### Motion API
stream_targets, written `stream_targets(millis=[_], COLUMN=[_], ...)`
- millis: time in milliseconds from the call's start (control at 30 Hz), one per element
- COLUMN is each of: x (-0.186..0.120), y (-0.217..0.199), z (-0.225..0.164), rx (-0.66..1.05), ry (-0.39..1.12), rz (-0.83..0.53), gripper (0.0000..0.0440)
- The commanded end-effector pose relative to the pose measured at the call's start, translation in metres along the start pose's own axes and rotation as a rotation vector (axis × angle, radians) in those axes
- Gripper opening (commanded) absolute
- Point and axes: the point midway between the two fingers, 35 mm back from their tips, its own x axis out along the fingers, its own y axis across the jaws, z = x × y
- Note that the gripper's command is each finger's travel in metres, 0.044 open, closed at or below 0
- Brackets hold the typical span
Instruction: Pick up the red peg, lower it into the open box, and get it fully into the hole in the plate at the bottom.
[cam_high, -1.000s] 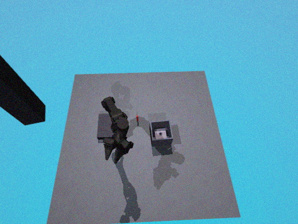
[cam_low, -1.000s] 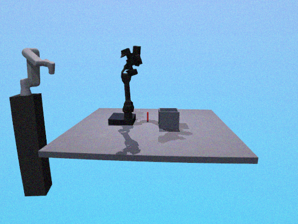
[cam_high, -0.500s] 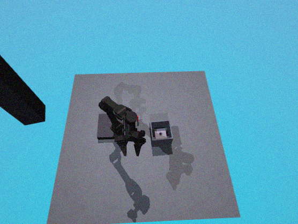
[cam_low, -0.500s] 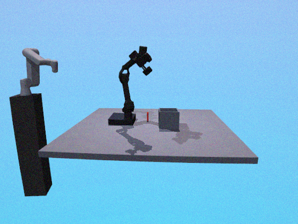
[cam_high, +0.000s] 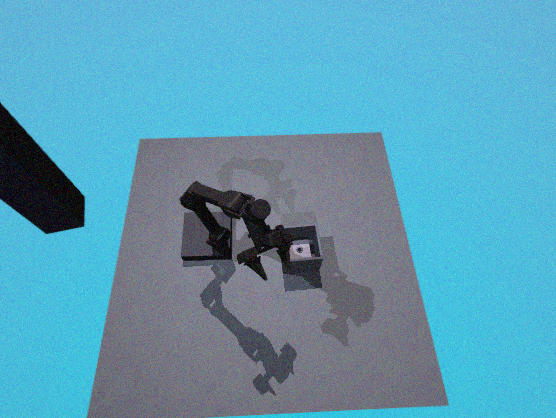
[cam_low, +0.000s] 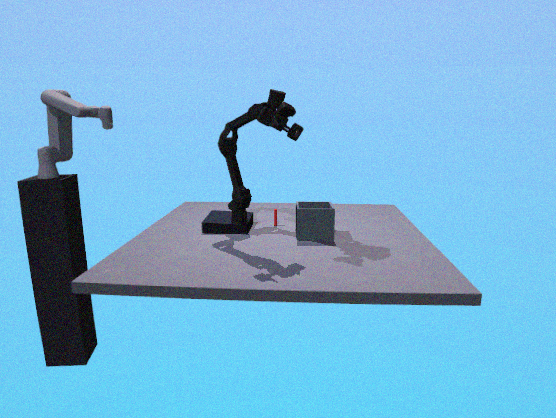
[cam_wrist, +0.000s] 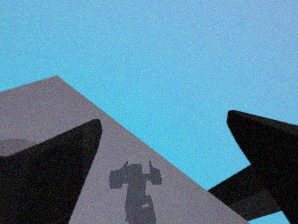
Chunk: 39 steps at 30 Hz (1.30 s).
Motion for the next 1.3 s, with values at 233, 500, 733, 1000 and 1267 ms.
stream_targets(millis=[233, 500, 733, 1000, 1267], x=[-0.018, -0.040, -0.065, -0.097, -0.133], y=[0.072, 0.123, 0.164, 0.204, 0.237], z=[-0.004, -0.013, -0.027, -0.051, -0.083], rx=[0.185, 0.302, 0.382, 0.442, 0.466], ry=[0.018, 0.086, 0.187, 0.345, 0.544], rz=[0.268, 0.459, 0.611, 0.757, 0.858], gripper=[0.0440, 0.0440, 0.0440, 0.0440, 0.0440])
